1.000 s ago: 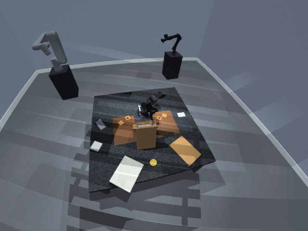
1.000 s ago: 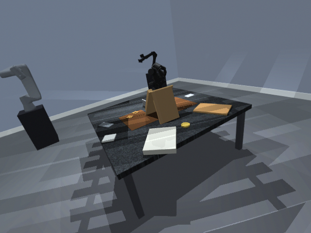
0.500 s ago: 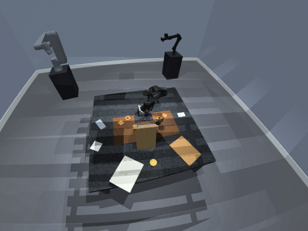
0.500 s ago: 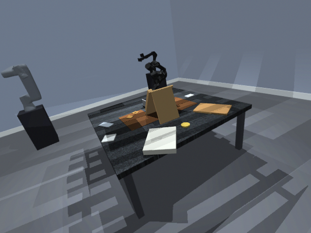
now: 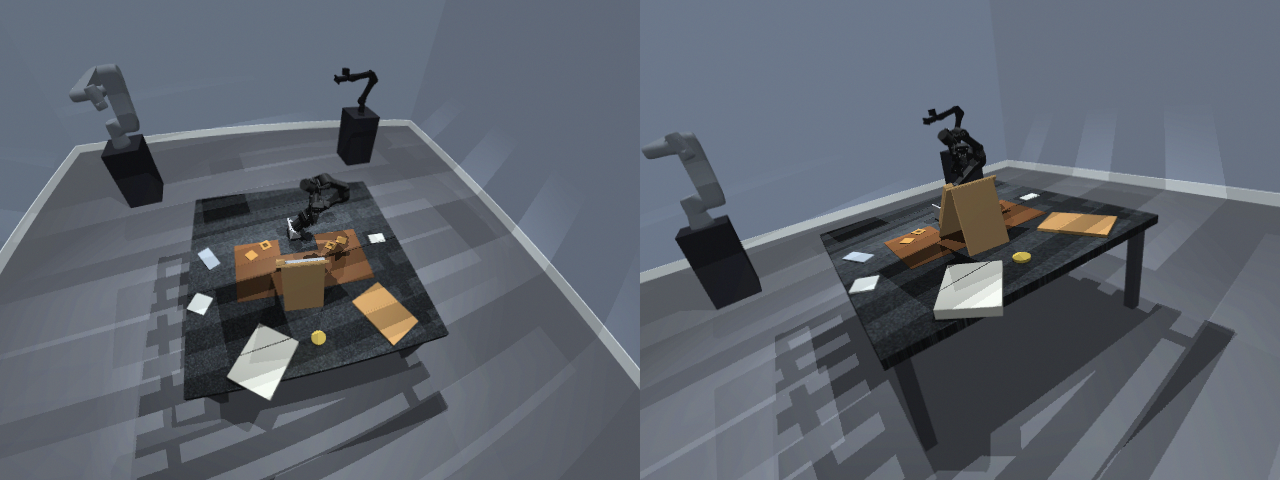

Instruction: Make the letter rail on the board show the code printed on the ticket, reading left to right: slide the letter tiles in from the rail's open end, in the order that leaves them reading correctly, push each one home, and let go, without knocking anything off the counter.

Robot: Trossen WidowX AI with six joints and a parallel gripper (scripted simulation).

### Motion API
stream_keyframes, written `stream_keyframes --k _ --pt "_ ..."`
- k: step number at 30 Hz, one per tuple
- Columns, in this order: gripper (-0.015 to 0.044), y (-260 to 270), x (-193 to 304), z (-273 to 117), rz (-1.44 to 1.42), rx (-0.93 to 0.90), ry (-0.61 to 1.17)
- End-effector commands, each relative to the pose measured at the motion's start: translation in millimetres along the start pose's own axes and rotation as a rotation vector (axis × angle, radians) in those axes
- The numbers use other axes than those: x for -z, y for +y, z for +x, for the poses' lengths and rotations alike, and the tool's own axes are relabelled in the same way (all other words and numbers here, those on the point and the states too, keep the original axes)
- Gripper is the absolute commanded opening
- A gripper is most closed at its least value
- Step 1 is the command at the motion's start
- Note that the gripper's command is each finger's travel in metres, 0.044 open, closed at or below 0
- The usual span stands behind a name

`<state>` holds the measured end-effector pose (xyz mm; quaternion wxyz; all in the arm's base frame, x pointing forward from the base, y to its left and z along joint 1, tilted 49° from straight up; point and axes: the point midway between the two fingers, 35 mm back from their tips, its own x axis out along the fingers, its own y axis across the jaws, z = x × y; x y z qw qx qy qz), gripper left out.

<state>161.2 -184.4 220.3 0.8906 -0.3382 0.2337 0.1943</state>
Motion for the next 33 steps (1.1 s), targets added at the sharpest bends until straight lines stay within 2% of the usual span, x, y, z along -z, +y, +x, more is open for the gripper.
stream_keyframes --k 1,7,11,17,22,30,33 --pt "0.044 1 -1 0 -0.017 0.008 -0.002" --pt "0.044 1 -1 0 -0.017 0.008 -0.002" --pt "0.034 12 -22 21 0.058 -0.087 -0.048" --pt "0.034 51 -72 62 0.229 -0.333 -0.1" --pt "0.034 94 -109 81 0.353 -0.544 -0.078" --pt "0.034 175 -150 83 0.507 -0.854 0.075" --pt "0.034 190 -155 79 0.528 -0.903 0.116"
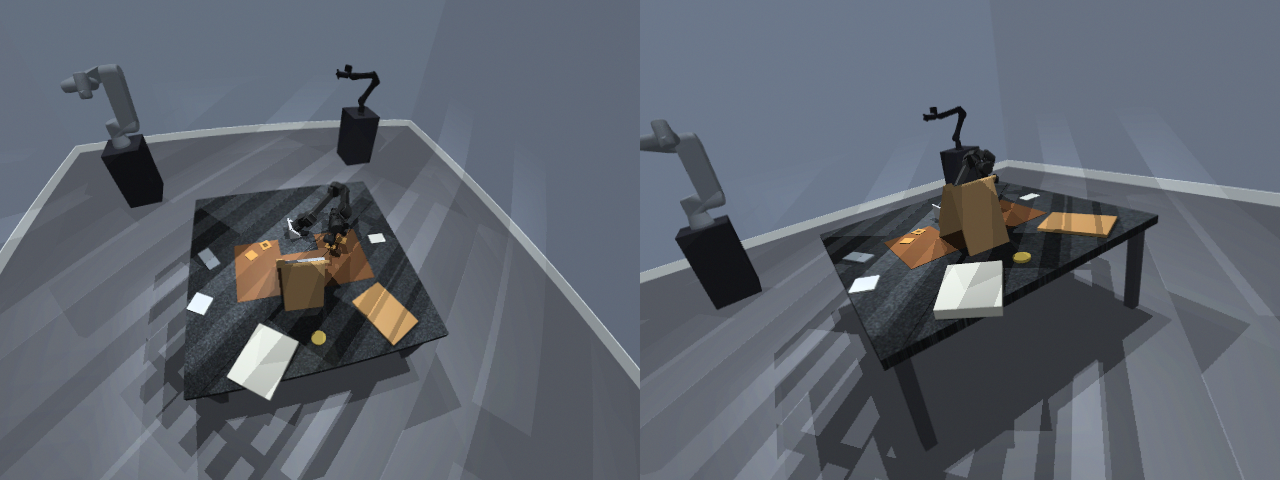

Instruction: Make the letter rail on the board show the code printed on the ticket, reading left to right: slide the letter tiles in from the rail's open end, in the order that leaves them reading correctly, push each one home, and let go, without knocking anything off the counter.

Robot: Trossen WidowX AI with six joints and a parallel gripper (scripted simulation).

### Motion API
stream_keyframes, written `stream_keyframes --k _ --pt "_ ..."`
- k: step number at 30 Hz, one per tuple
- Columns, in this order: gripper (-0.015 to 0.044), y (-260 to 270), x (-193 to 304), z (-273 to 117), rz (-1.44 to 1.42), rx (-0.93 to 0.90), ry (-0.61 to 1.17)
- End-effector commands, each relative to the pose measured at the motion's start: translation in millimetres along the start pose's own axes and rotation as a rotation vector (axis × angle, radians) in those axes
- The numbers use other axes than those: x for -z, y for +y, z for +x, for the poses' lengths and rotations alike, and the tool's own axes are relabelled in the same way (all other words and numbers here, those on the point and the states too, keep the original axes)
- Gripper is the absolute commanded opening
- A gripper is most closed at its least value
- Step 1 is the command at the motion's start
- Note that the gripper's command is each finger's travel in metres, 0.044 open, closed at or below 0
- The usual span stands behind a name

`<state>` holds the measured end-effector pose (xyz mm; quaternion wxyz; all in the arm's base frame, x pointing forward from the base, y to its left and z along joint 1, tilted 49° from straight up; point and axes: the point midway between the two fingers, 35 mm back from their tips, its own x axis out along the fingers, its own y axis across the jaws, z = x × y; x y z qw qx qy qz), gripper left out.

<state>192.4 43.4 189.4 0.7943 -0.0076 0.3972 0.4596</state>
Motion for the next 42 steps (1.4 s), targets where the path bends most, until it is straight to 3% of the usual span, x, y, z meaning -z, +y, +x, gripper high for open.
stream_keyframes --k 1,42 --pt "0.034 26 6 19 0.08 -0.08 0.079" --pt "0.034 31 14 63 0.078 -0.08 0.077"
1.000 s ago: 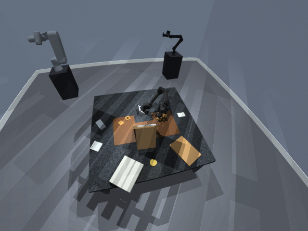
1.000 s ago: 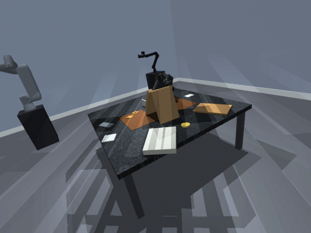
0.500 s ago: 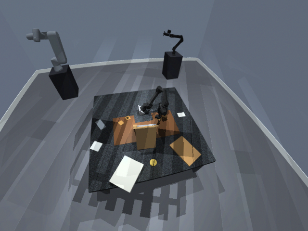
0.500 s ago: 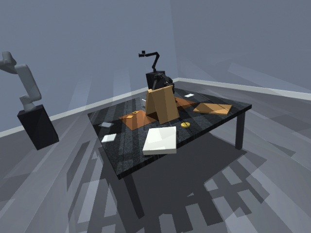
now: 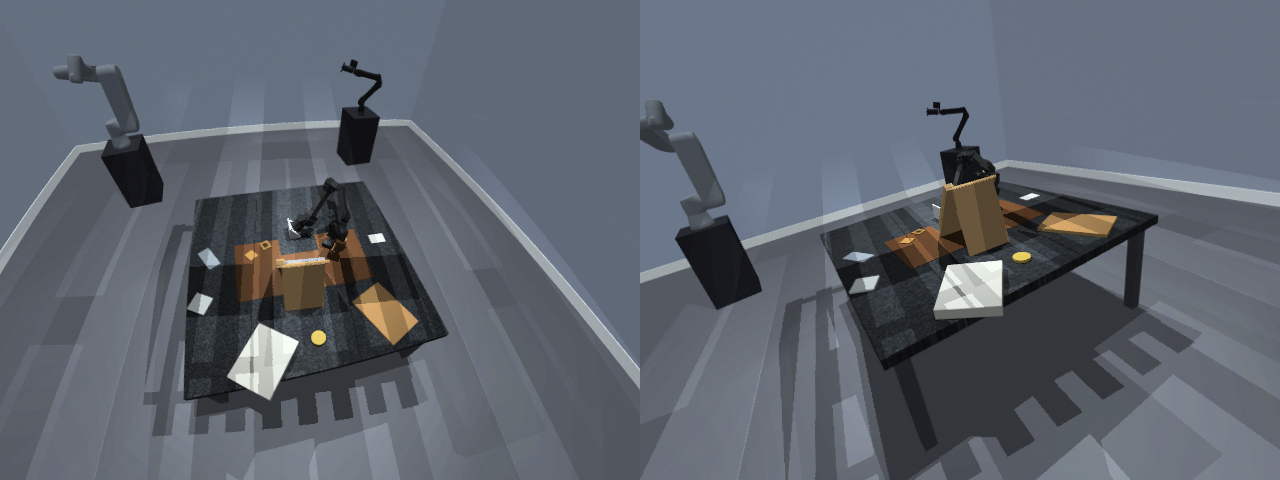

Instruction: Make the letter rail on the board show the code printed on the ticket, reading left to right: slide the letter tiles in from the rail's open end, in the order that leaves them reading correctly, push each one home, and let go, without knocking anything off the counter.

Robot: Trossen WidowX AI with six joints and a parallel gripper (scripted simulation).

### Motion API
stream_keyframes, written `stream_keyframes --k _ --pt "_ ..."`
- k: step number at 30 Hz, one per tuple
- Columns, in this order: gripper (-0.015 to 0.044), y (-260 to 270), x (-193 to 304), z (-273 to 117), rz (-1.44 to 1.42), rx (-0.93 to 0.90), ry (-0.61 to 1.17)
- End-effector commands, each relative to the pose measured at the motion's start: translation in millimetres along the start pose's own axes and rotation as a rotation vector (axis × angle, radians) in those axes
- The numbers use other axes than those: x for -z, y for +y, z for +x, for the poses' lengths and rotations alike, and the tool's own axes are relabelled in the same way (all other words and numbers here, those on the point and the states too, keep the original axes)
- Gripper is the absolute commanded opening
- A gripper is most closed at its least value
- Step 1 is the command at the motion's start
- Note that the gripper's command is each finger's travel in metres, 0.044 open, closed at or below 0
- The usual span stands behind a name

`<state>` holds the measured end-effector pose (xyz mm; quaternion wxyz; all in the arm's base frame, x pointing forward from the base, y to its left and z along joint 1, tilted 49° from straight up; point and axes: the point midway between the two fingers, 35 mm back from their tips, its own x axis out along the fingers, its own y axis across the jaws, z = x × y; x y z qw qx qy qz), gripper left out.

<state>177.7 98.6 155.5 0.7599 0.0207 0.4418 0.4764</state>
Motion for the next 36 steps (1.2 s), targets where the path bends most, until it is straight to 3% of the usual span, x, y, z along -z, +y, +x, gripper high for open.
stream_keyframes --k 1,16,32,36 --pt "0.034 0.0 1.9 6.9 0.006 0.001 0.005" --pt "0.034 0.3 1.8 12.3 0.006 0.0 0.004" --pt "0.0233 1.2 1.9 12.3 0.006 0.0 0.004" --pt "0.0128 1.3 1.5 9.0 0.006 0.0 0.004"
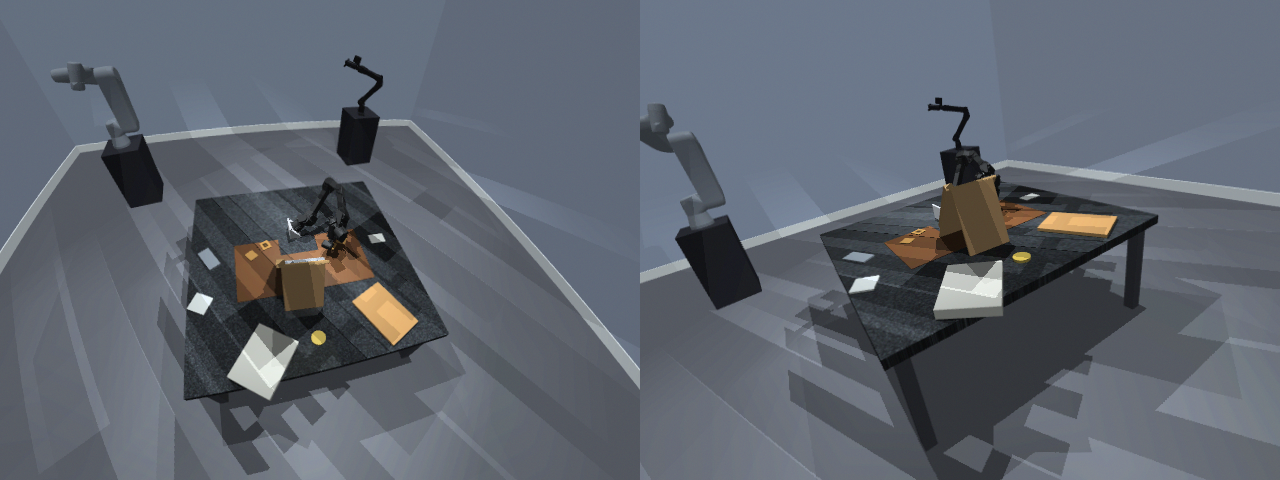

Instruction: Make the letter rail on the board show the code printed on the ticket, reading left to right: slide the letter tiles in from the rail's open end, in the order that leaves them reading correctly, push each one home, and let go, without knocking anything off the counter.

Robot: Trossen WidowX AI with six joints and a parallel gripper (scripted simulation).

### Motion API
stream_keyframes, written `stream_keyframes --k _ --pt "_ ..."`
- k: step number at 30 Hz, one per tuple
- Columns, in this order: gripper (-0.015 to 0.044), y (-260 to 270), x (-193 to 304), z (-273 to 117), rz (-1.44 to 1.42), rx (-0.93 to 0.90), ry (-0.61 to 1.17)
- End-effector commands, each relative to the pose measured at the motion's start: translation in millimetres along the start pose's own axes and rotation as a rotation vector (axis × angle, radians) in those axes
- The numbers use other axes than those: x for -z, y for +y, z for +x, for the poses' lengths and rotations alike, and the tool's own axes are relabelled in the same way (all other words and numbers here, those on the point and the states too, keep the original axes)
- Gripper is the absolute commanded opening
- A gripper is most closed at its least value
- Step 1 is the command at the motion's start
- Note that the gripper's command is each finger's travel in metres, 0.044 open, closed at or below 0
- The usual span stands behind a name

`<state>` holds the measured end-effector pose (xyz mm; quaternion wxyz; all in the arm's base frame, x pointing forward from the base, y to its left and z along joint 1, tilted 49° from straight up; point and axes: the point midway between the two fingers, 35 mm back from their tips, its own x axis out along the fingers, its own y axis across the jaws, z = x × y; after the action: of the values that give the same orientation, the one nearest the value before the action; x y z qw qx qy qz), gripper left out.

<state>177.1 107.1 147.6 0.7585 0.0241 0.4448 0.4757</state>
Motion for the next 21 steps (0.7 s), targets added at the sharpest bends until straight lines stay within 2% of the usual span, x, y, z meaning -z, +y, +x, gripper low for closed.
stream_keyframes --k 1,5,21 --pt "0.0102 0 0 -3 -0.003 0.004 0.001" --pt "0.0 0 1 -5 -0.002 0.004 0.002" --pt "0.0 -1 4 -15 -0.002 0.004 0.002"
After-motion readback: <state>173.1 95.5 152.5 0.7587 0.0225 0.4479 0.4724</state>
